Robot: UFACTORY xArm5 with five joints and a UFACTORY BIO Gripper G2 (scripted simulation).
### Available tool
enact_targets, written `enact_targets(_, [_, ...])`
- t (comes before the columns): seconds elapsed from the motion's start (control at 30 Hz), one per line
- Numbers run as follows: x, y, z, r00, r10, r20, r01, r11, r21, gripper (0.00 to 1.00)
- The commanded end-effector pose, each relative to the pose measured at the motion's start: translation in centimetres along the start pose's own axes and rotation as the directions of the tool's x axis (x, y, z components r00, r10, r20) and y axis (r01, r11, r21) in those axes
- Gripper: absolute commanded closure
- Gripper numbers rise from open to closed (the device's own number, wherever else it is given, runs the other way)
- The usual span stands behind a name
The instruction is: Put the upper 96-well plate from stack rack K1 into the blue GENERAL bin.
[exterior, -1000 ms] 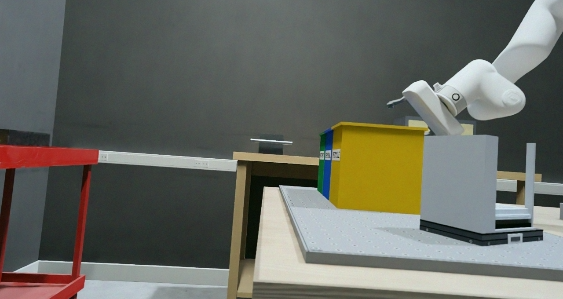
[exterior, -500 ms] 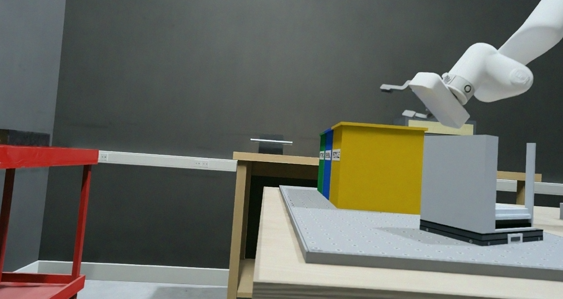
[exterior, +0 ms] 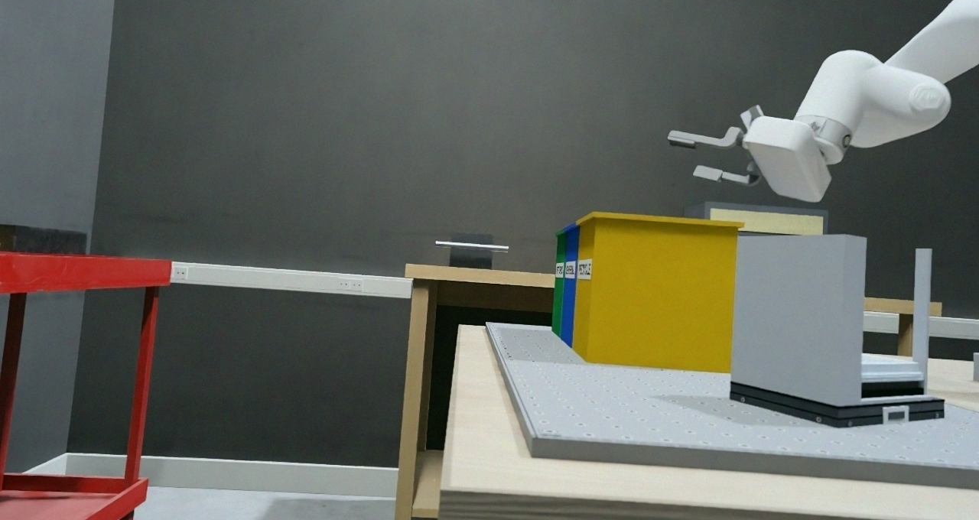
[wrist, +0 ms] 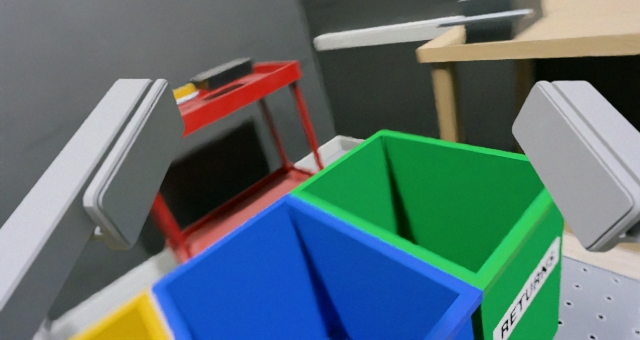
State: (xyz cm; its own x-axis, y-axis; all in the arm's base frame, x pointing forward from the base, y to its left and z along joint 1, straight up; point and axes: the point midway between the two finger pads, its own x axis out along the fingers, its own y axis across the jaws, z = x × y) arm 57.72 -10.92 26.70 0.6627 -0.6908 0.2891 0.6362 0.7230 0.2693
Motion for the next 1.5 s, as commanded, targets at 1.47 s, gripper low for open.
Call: enact_targets(1.47, [-12.8,6.9,0.5,0.534,0.753,-0.385,-0.796,0.601,0.071,0.63])
